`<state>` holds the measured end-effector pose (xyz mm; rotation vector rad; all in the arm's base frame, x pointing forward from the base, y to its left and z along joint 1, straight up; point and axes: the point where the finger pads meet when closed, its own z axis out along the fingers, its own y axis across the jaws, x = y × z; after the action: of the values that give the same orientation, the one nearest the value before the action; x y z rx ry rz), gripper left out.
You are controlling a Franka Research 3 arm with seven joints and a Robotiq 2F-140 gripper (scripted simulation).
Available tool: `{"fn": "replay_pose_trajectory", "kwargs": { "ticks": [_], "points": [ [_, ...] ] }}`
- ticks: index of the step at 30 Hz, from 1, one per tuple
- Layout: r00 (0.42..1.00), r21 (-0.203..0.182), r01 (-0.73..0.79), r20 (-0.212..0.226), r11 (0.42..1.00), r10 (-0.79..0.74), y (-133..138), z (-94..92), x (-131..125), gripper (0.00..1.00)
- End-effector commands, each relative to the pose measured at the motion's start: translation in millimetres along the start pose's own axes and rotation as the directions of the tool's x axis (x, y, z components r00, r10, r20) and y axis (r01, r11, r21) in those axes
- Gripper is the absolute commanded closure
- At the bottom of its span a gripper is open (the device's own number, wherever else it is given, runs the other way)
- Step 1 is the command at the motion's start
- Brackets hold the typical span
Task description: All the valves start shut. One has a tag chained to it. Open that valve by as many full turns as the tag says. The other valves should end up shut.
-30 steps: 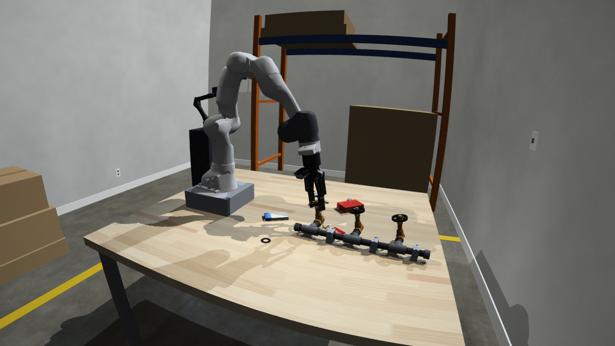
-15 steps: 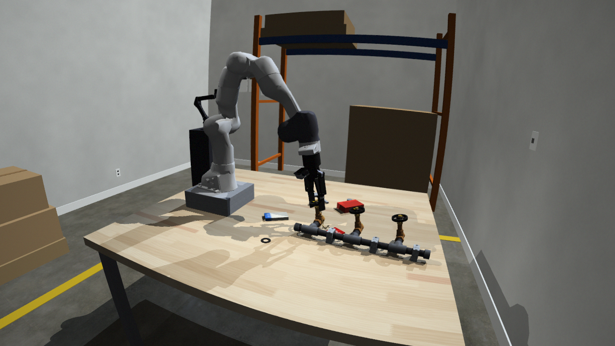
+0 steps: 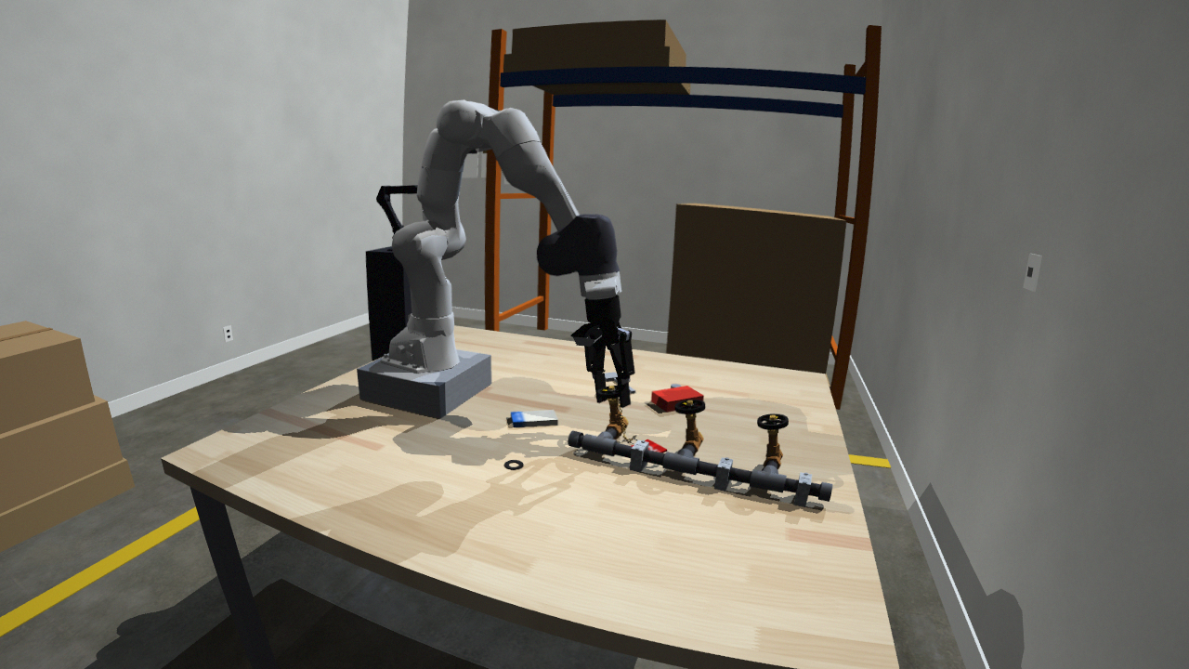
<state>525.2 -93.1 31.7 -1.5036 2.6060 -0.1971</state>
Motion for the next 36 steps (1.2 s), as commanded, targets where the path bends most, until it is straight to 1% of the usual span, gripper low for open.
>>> {"fn": "replay_pose_trajectory", "kwargs": {
  "ticks": [1, 3, 10, 12, 13, 20, 27, 29, 30, 36],
  "points": [
    [0.968, -0.001, 0.251, 0.018, 0.968, -0.251, 0.0, 0.9, 0.6, 0.90],
    [0.943, 0.000, 0.332, 0.017, 0.943, -0.332, 0.0, 0.9, 0.6, 0.90],
    [0.847, 0.004, 0.532, -0.003, 0.847, -0.532, 0.0, 0.9, 0.6, 0.90],
    [0.847, 0.004, 0.532, -0.003, 0.847, -0.532, 0.0, 0.9, 0.6, 0.90],
    [0.801, 0.005, 0.599, -0.006, 0.801, -0.599, 0.0, 0.9, 0.6, 0.90],
    [0.651, 0.003, 0.759, -0.032, 0.651, -0.759, 0.0, 0.9, 0.6, 0.90],
    [0.466, -0.004, 0.885, -0.058, 0.467, -0.883, 0.0, 0.9, 0.6, 0.90],
    [0.466, -0.004, 0.885, -0.058, 0.467, -0.883, 0.0, 0.9, 0.6, 0.90],
    [0.392, -0.006, 0.919, -0.064, 0.393, -0.918, 0.0, 0.9, 0.6, 0.90],
    [0.214, -0.014, 0.976, -0.084, 0.216, -0.973, 0.0, 0.9, 0.6, 0.90]
  ]
}}
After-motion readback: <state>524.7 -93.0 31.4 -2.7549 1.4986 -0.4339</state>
